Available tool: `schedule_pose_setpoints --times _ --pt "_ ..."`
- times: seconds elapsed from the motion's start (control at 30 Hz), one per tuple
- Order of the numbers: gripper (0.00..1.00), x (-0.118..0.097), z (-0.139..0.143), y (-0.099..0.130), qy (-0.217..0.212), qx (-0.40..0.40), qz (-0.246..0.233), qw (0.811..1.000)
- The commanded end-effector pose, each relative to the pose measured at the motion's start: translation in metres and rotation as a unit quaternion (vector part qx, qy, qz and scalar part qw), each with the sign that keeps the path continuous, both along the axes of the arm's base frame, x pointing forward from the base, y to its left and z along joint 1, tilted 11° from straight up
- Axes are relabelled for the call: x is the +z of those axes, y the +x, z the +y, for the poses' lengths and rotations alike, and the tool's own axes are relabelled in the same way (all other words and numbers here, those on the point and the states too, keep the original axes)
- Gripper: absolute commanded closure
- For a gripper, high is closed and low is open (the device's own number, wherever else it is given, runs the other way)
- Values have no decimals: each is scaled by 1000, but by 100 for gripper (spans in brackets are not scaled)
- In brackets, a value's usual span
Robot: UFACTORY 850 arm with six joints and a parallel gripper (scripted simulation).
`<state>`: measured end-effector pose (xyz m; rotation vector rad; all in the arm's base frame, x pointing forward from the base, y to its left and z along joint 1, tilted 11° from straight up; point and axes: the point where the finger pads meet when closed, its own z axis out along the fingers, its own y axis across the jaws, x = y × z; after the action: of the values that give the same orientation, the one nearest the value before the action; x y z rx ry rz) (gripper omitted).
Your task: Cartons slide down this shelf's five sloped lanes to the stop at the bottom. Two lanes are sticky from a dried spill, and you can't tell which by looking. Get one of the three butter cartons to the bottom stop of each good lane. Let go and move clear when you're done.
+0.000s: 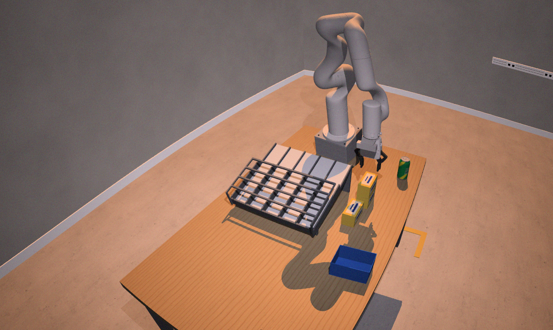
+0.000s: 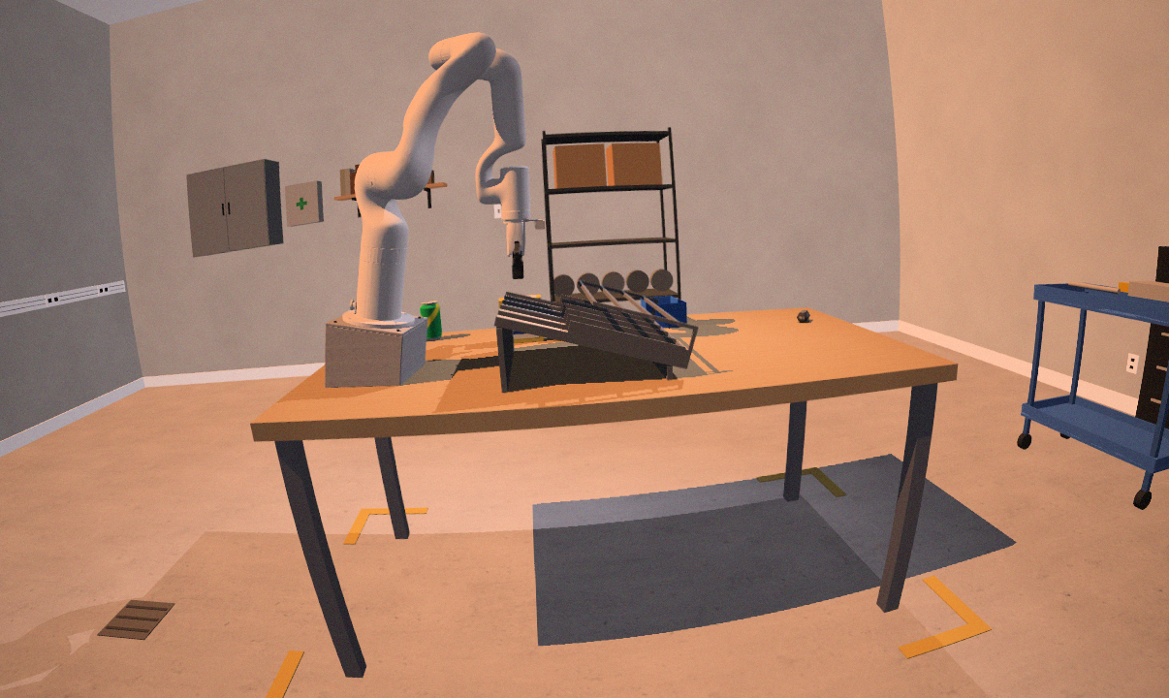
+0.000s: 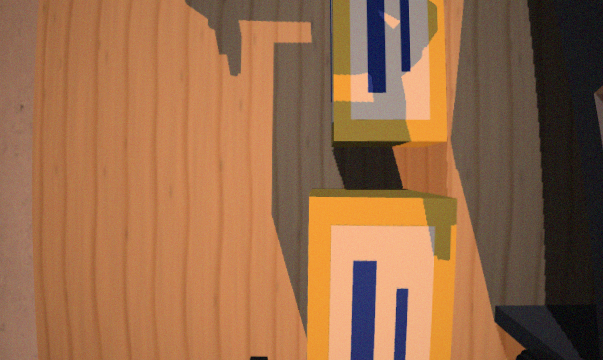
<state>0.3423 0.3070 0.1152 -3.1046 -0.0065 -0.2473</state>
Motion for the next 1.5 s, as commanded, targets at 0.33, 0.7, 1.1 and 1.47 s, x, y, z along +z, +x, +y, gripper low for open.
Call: schedule_pose_setpoints --times 0.33,0.7,1.1,1.47 --pt "10 -36 0 8 1 0 -2 1000" --pt "10 -46 0 10 2 1 6 1000" --pt "10 -59 -1 12 0 0 10 1000" --pt "10 -65 0 14 -17 -7 -8 1000"
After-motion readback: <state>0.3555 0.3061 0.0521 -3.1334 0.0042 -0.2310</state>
